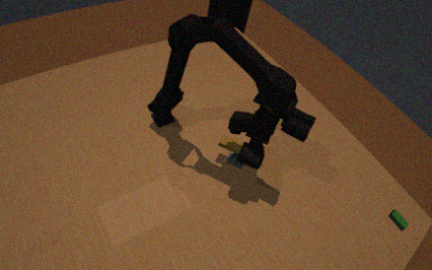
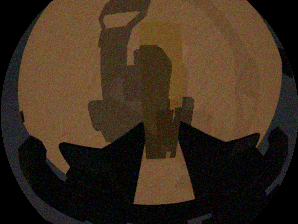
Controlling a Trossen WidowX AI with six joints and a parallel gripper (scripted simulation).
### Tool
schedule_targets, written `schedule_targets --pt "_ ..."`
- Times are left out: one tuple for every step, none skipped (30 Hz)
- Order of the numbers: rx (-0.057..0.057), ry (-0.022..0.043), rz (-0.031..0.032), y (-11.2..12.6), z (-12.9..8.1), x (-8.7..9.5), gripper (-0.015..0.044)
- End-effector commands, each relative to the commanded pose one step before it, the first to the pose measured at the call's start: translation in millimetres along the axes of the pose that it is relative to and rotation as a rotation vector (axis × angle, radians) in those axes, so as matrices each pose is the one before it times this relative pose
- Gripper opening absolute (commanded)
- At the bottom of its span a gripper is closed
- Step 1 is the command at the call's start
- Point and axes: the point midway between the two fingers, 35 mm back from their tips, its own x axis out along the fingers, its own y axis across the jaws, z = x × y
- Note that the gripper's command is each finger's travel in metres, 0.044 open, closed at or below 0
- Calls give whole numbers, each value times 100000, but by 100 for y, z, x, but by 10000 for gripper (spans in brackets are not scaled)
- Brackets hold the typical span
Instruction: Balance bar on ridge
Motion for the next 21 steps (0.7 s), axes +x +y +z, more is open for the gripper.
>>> schedule_targets --pt "1 -16 -2 0 3 4 0" --pt "0 0 0 0 0 0 26" --pt "0 0 0 0 0 0 53" --pt "0 0 0 0 0 0 79" --pt "0 0 0 0 0 0 105" --pt "0 0 0 0 0 0 131" --pt "0 0 0 0 0 0 157" --pt "0 0 0 0 0 0 167" --pt "0 0 0 0 0 0 167" --pt "0 0 0 0 0 0 167" --pt "0 0 0 0 0 0 167" --pt "0 0 0 0 0 0 167" --pt "0 0 0 0 0 0 167" --pt "0 0 0 0 0 0 167" --pt "0 0 0 0 0 0 167" --pt "0 0 0 0 0 0 167" --pt "0 0 0 0 0 0 167" --pt "0 0 0 0 0 0 167" --pt "0 0 0 0 0 0 167" --pt "0 0 0 0 0 0 167" --pt "0 0 0 0 0 0 167"
